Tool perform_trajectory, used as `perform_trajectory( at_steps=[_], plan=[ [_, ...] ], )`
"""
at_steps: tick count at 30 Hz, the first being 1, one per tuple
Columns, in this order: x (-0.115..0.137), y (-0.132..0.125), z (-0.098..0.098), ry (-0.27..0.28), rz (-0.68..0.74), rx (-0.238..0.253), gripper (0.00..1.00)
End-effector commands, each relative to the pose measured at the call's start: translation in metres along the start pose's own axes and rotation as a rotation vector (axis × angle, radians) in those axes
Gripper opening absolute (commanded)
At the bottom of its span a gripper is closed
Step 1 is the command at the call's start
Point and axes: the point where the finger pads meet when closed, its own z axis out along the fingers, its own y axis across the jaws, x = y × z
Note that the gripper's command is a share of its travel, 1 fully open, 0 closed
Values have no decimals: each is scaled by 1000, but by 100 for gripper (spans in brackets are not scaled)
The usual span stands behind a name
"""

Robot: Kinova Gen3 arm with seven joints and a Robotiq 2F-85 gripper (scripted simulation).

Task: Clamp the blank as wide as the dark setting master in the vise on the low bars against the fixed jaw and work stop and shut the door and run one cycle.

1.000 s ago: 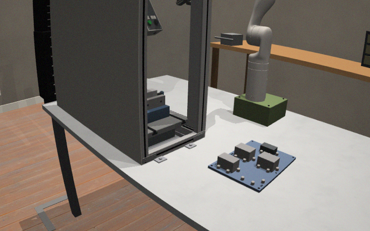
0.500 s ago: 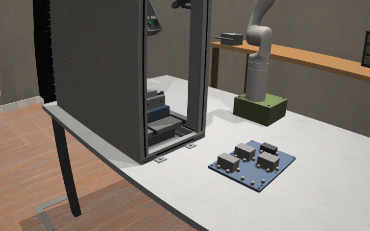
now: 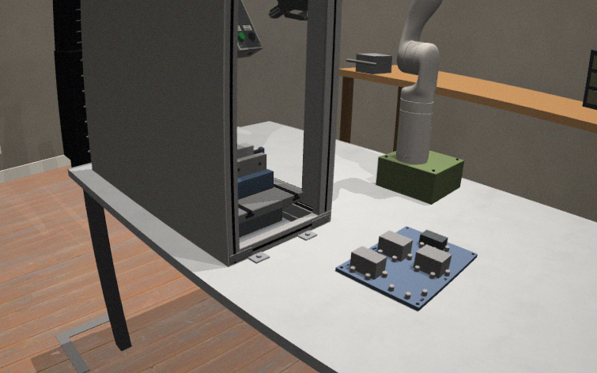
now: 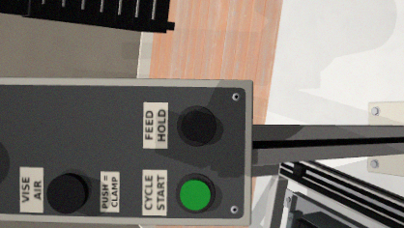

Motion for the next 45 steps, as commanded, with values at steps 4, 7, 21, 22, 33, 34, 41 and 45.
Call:
perform_trajectory(
  at_steps=[4,7,21,22,33,34,41,45],
  plan=[
    [0,0,6,1,0,1,10],
    [1,0,24,2,3,2,10],
    [0,-1,33,1,1,2,10],
    [1,-1,38,1,2,2,10],
    [2,0,54,2,4,2,10],
    [2,0,54,2,4,2,10],
    [2,0,54,2,3,2,10],
    [2,0,55,2,4,2,10]
  ],
)
